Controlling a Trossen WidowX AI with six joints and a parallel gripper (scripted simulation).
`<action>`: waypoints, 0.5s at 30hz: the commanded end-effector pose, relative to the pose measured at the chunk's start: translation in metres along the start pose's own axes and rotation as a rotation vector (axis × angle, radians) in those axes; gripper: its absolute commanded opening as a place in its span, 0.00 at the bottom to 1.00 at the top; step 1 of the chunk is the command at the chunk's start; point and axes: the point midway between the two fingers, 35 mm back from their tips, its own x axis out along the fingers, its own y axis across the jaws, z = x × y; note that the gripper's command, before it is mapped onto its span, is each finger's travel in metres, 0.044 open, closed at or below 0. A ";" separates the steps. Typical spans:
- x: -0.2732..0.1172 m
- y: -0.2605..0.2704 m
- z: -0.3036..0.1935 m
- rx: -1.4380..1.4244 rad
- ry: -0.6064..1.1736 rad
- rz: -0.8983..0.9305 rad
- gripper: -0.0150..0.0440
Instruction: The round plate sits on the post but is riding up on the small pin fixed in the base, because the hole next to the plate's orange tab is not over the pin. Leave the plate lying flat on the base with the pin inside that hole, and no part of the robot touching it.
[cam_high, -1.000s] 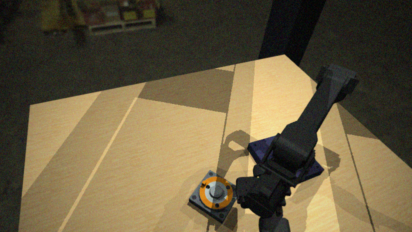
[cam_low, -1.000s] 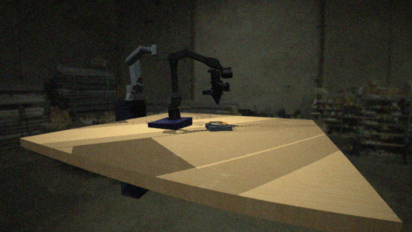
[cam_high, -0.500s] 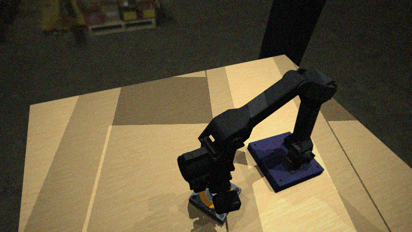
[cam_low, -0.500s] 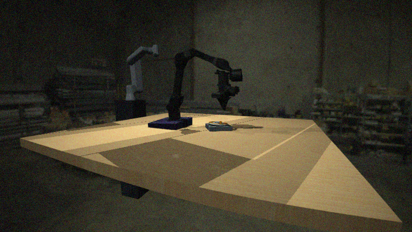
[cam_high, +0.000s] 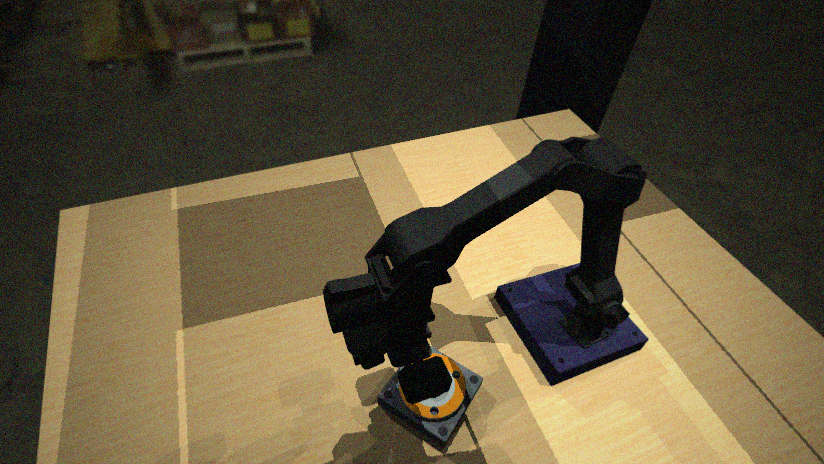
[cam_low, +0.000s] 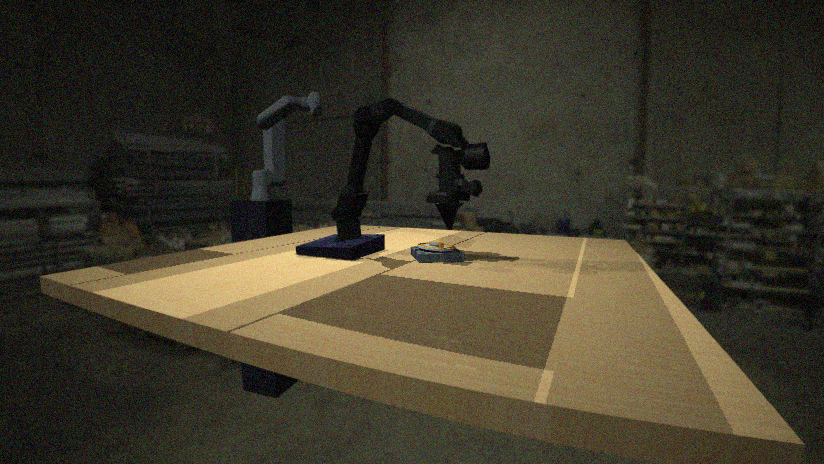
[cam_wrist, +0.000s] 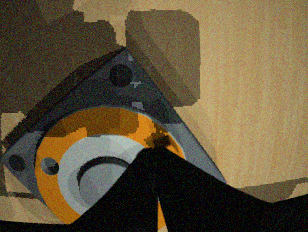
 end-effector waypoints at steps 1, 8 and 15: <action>0.023 -0.002 -0.001 -0.006 0.013 -0.004 0.25; 0.042 -0.002 -0.003 -0.006 0.014 -0.004 0.25; 0.042 -0.009 -0.008 -0.006 0.014 -0.004 0.25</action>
